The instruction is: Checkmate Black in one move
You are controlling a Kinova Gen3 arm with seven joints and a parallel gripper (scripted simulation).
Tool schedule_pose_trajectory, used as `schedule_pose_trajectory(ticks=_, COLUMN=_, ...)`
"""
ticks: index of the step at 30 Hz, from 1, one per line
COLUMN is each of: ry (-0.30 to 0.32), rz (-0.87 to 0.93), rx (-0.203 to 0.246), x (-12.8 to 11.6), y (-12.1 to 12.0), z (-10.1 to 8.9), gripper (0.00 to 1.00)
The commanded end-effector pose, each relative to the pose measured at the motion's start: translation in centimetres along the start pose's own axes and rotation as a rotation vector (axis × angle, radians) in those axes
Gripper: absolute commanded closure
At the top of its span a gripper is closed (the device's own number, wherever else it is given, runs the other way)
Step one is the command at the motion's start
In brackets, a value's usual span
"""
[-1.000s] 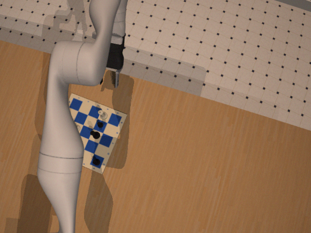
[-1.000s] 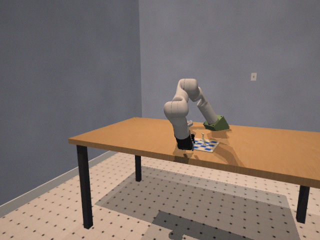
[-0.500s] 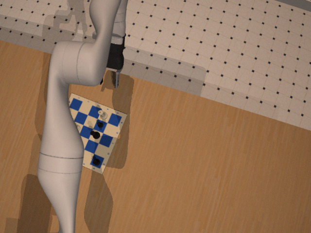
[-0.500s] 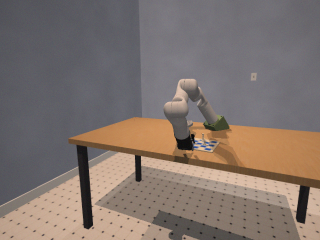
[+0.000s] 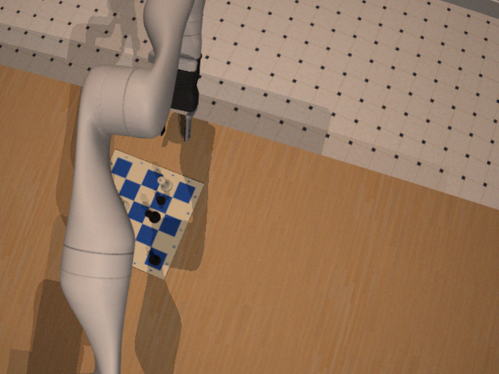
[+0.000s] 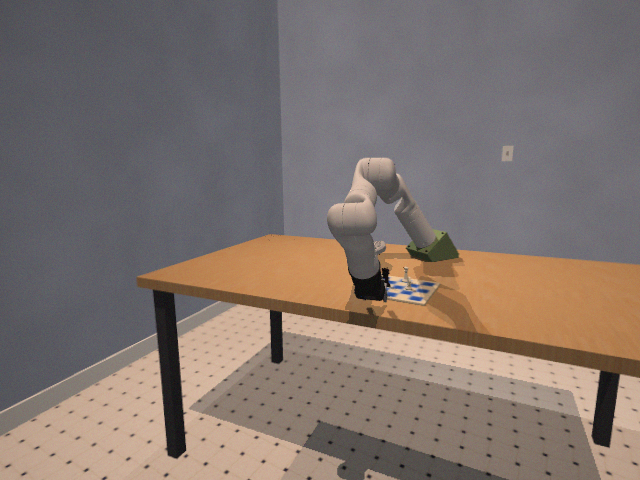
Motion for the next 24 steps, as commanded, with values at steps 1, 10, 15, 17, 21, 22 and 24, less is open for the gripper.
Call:
schedule_pose_trajectory(ticks=1, ry=-0.002, rz=0.0, rx=0.0, x=0.0, y=0.0, z=-0.1, gripper=0.0)
schedule_pose_trajectory(ticks=10, ry=-0.002, rz=0.0, rx=0.0, x=0.0, y=0.0, z=-0.1, gripper=0.0)
schedule_pose_trajectory(ticks=15, ry=-0.002, rz=0.0, rx=0.0, x=0.0, y=0.0, z=-0.1, gripper=0.0)
schedule_pose_trajectory(ticks=17, ry=-0.002, rz=0.0, rx=0.0, x=0.1, y=0.0, z=-0.2, gripper=0.0)
schedule_pose_trajectory(ticks=21, ry=-0.002, rz=0.0, rx=0.0, x=0.7, y=0.2, z=-1.1, gripper=0.0)
schedule_pose_trajectory(ticks=22, ry=-0.002, rz=0.0, rx=0.0, x=1.1, y=0.2, z=-1.5, gripper=0.0)
schedule_pose_trajectory(ticks=24, ry=-0.002, rz=0.0, rx=0.0, x=1.8, y=0.4, z=-2.6, gripper=0.0)
Point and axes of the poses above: the point where the finger pads meet when closed, its own z axis out along the fingers, its own y axis across the jaws, x = y × z, the point moved 2 cm from there along -z, back along the fingers, and after that the axes turned 10 degrees about -z, right-handed, at the moved point
